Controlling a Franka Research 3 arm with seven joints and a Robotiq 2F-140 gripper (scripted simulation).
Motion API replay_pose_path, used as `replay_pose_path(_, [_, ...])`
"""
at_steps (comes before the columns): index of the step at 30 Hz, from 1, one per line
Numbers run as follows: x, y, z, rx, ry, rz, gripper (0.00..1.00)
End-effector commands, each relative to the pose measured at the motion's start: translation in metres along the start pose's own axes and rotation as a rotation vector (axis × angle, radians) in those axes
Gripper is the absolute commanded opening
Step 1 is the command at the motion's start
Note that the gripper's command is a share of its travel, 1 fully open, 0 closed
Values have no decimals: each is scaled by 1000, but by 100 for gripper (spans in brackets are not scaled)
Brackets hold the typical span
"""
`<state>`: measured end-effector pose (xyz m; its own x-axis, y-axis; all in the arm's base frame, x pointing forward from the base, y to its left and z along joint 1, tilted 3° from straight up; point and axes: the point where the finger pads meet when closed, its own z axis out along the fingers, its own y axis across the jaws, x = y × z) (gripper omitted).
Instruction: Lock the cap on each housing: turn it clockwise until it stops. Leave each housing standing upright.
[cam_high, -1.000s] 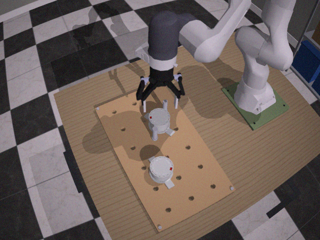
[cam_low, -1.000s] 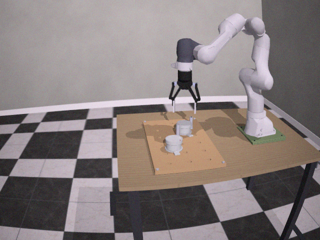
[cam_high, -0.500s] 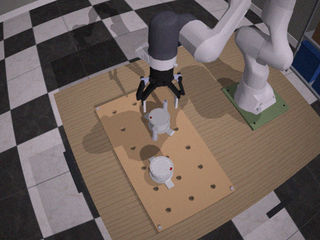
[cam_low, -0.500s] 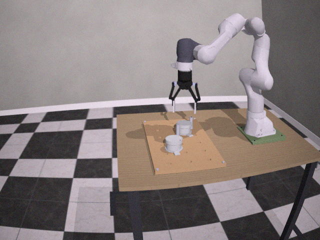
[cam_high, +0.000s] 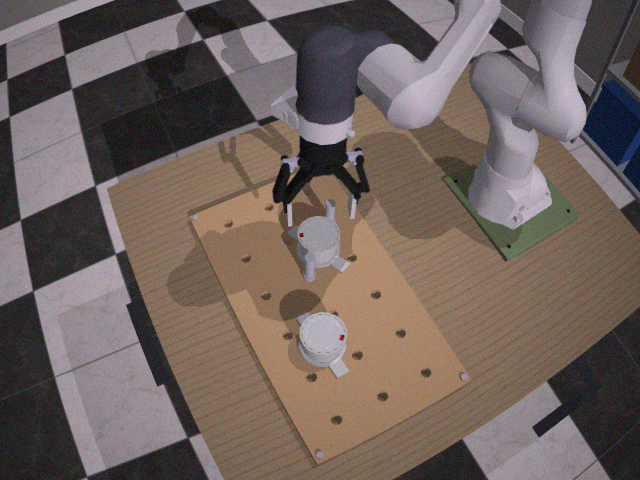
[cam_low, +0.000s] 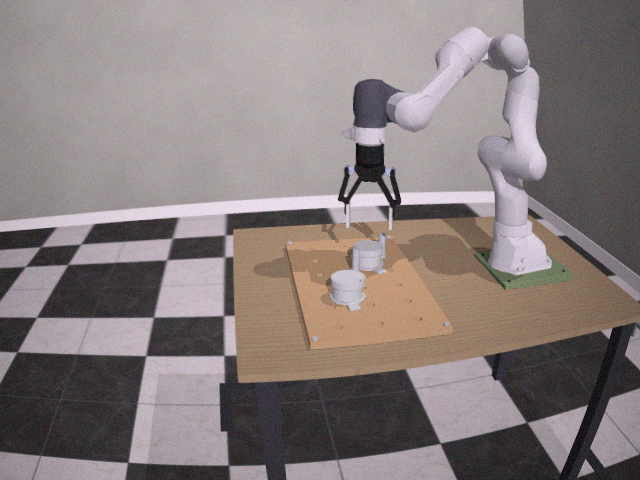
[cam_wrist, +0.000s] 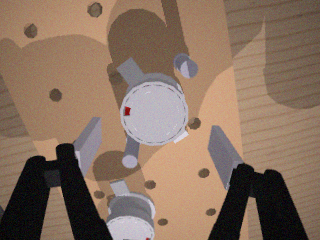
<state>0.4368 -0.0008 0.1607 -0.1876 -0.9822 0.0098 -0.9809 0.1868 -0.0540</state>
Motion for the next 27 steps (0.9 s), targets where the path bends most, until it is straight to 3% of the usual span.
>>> replay_pose_path(1, [-1, -1, 3, 4, -2, -6, 78])
replay_pose_path(27, [-1, -2, 36, 4, -2, -6, 78])
